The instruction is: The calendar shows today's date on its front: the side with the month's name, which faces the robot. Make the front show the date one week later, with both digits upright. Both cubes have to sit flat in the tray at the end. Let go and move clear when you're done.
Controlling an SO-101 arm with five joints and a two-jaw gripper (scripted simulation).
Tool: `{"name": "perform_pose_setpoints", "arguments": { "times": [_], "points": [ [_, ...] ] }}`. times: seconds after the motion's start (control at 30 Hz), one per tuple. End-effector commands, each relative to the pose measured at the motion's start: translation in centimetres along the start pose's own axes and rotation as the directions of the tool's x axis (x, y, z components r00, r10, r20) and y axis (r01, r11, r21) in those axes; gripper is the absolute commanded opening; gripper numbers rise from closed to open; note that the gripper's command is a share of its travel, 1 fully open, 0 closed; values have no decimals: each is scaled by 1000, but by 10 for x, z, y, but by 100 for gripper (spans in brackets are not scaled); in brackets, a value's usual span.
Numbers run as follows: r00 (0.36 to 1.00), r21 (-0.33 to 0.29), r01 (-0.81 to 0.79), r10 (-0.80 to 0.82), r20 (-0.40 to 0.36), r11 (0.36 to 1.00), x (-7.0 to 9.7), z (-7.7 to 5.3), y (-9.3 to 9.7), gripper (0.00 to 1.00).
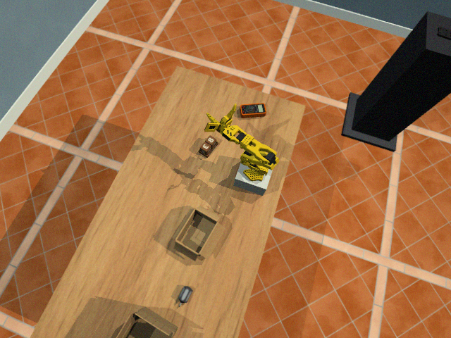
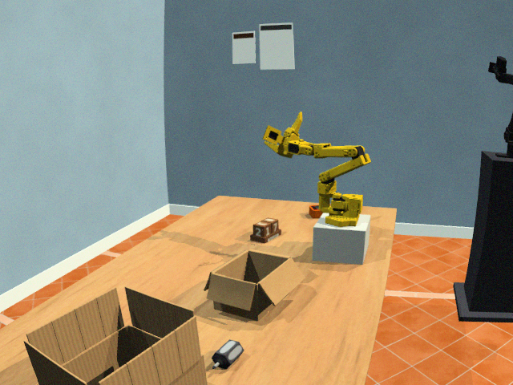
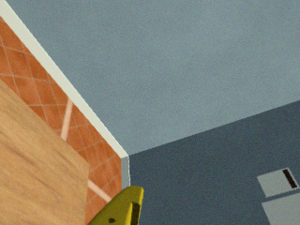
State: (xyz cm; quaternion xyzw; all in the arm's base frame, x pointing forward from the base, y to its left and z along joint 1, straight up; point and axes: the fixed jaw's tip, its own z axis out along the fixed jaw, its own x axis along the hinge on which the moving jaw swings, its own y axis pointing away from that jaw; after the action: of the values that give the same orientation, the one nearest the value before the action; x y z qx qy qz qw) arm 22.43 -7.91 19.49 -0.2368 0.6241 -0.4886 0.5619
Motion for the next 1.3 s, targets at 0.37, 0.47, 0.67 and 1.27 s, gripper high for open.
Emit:
{"name": "perform_pose_setpoints", "arguments": {
  "times": [0.37, 0.47, 0.67, 1.27],
  "points": [
    [1000, 2, -1, 1, 1, 1000, 0, 0, -1, 100],
    [1000, 2, -1, 1, 1, 1000, 0, 0, -1, 100],
    [1000, 1, 1, -1, 1, 1000, 0, 0, 0, 100],
    [986, -95, 160, -163, -25, 982, 8, 0, 16, 95]
  ]
}}
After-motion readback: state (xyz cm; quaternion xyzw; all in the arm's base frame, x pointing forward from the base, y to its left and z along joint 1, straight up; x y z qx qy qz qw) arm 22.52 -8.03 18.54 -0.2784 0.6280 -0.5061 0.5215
